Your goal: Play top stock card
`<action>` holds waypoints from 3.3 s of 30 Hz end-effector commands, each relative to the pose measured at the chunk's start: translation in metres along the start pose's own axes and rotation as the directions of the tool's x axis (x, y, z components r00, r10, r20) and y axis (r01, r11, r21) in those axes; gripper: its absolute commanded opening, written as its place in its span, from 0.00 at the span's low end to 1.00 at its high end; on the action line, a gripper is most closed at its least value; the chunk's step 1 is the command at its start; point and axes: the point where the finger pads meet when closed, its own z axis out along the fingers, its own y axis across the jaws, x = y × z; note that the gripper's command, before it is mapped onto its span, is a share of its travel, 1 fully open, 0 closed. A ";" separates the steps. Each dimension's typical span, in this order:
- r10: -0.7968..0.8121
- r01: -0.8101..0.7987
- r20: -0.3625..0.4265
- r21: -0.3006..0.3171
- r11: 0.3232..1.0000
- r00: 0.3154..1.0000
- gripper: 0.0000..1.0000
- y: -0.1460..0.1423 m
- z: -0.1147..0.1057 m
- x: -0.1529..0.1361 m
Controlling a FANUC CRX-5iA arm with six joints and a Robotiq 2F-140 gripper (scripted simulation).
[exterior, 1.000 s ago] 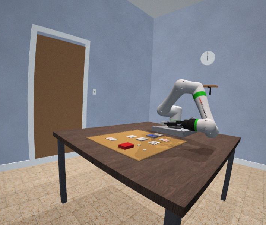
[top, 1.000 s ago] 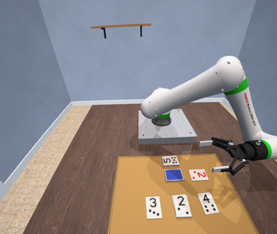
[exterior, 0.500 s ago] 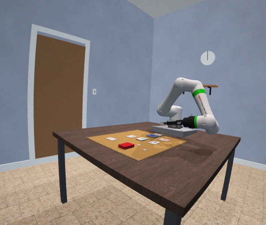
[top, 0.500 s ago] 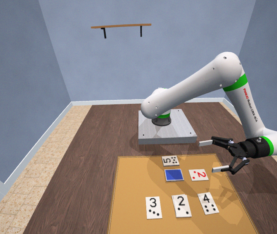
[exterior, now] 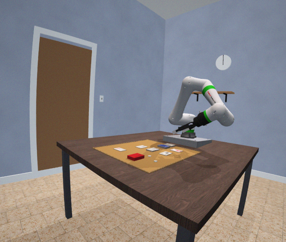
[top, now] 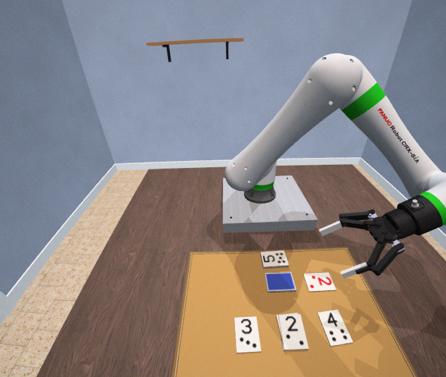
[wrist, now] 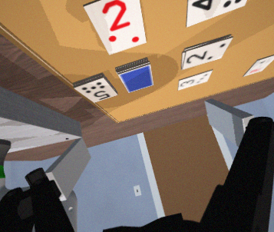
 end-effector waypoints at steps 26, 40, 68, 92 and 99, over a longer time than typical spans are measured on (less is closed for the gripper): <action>0.000 -0.001 -0.822 -0.001 1.000 0.570 1.00 0.001 -0.001 -0.001; 0.001 -0.004 -0.850 -0.001 1.000 0.526 1.00 0.001 -0.001 -0.001; 0.914 -0.482 -0.347 0.776 0.406 0.211 1.00 0.004 0.011 0.017; 0.484 -0.252 0.743 0.413 -0.875 -0.462 1.00 0.006 0.028 0.039; 0.193 -0.098 0.834 0.166 -0.981 -0.517 1.00 0.006 0.031 0.044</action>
